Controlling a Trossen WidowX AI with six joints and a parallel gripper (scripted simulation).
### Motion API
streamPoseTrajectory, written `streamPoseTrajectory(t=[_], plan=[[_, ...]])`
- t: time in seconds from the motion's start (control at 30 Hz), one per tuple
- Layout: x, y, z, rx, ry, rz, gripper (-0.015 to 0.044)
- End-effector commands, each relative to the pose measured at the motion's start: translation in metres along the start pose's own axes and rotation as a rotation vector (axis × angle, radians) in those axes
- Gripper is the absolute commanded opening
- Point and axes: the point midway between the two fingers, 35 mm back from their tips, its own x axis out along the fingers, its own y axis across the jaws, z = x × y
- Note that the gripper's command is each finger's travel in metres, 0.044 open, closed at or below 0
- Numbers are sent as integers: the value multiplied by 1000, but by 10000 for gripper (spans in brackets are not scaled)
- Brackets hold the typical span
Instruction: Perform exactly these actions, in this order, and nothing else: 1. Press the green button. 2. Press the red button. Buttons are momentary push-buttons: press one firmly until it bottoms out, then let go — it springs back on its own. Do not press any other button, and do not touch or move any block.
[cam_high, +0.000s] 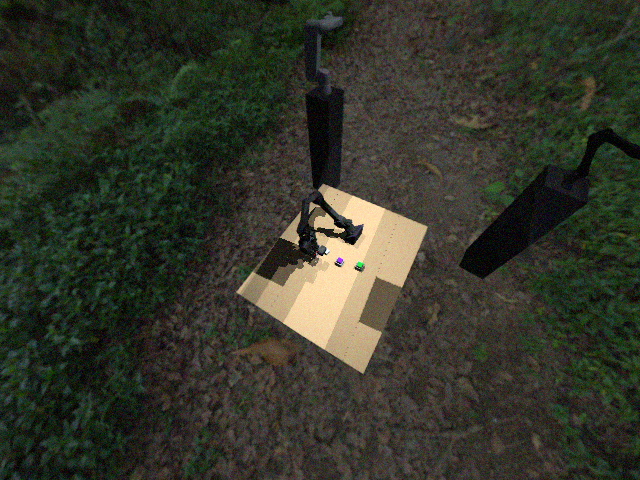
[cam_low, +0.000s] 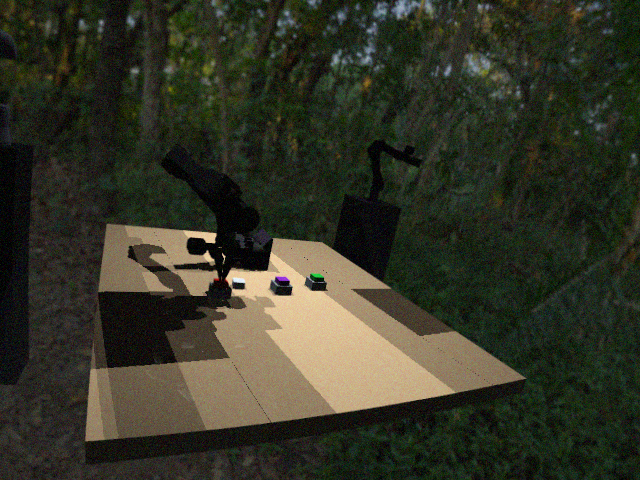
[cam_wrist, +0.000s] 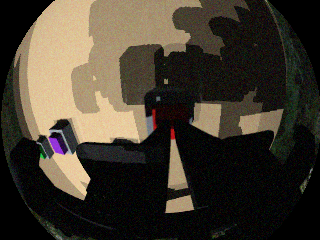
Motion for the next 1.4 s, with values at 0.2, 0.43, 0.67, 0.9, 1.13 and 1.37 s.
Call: streamPoseTrajectory(t=[0.2,0.43,0.67,0.9,1.13,1.37], plan=[[10,0,-3,-8,5,-5,20],[10,0,-3,-8,5,-5,20],[10,0,-3,-8,5,-5,20],[-23,1,-2,-9,6,-4,20],[-35,38,18,-15,-8,27,125],[-68,154,41,-28,-15,76,309]])
